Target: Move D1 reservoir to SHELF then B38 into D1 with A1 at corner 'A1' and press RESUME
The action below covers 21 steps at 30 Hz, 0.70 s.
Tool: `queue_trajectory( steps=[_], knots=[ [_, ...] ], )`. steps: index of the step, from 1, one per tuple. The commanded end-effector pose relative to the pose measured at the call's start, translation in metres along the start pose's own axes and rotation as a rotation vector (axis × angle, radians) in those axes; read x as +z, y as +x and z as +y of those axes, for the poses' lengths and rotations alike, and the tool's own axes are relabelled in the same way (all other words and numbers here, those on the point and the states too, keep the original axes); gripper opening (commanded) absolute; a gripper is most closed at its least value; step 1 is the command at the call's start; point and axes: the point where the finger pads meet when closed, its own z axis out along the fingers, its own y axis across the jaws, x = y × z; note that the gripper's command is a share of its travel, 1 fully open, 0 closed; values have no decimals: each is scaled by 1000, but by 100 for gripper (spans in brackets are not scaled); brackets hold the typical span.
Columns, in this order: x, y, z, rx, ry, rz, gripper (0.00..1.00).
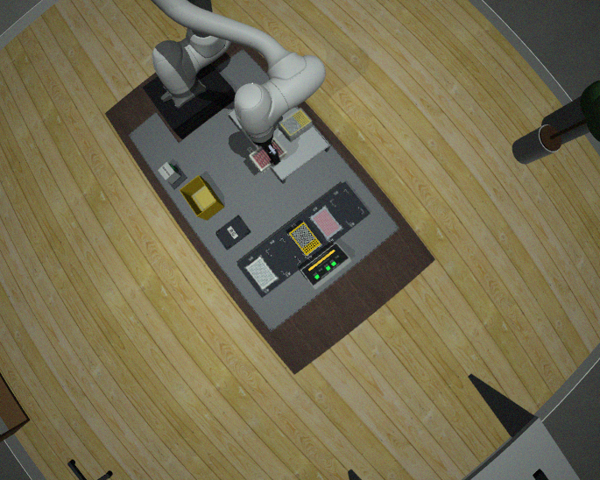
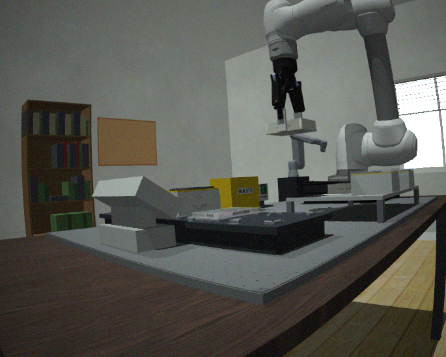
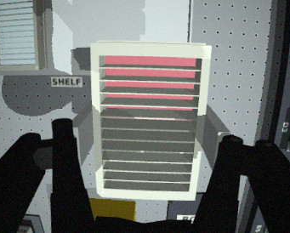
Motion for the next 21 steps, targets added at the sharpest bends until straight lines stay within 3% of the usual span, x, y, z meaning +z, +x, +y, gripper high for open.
queue_trajectory(
  steps=[1, 21],
  knots=[
    [0, 8, 0, 0, 0, 0, 0],
    [0, 50, -1, 0, 0, 0, 0]
  ],
)
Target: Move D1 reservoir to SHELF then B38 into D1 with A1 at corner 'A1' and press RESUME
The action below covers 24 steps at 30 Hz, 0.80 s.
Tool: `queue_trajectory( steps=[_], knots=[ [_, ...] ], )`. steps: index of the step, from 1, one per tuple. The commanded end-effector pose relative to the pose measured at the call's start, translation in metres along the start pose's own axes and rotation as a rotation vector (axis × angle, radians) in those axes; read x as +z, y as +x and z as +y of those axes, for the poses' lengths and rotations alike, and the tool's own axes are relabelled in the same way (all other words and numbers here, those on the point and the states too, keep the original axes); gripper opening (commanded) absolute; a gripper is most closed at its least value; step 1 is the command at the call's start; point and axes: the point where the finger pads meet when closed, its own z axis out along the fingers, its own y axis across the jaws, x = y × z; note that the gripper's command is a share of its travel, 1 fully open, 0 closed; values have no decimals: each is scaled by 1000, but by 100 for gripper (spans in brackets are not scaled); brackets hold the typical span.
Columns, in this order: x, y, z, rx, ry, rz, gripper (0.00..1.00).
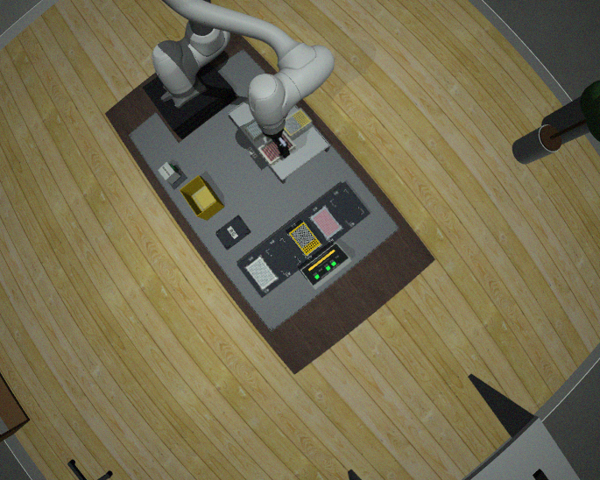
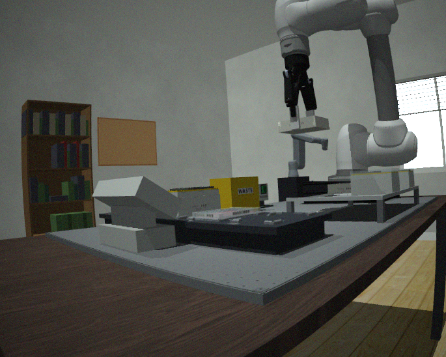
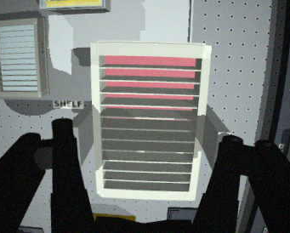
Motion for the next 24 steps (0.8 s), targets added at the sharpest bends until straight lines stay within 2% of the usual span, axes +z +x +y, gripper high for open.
queue_trajectory(
  steps=[1, 15, 24],
  knots=[
    [0, 8, 0, 0, 0, 0, 0],
    [0, 36, -1, 0, 0, 0, 0],
    [0, 37, -1, 0, 0, 0, 0]
  ],
)
